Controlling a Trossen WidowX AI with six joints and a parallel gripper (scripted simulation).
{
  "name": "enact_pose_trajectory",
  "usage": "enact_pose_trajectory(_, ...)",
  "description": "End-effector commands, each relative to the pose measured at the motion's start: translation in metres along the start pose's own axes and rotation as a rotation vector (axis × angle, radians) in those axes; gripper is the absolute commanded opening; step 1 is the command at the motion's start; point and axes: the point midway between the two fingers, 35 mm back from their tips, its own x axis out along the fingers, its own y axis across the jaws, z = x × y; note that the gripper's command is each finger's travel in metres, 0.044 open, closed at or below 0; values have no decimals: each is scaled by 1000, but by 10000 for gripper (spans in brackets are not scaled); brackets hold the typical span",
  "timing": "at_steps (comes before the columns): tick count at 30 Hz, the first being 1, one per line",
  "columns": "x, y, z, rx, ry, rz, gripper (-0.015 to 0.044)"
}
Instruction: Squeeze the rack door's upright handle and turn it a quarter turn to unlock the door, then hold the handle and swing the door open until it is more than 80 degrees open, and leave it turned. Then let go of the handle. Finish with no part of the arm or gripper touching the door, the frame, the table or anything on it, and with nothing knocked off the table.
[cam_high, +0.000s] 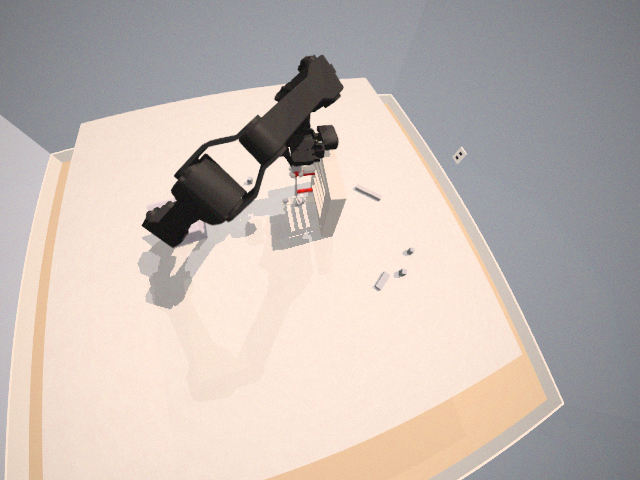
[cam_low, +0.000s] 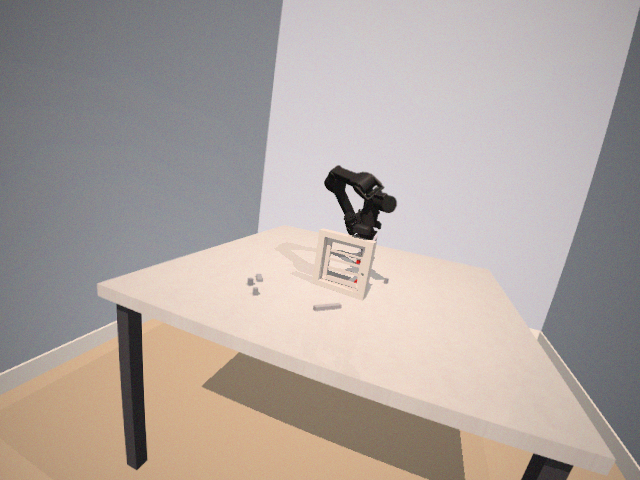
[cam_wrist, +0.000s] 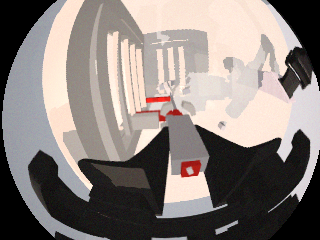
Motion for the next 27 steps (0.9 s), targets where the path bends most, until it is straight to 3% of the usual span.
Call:
enact_pose_trajectory(1, 0, -6, 3, -110, -4, -1, 12)
enact_pose_trajectory(27, 0, -50, 33, -632, -4, -4, 12)
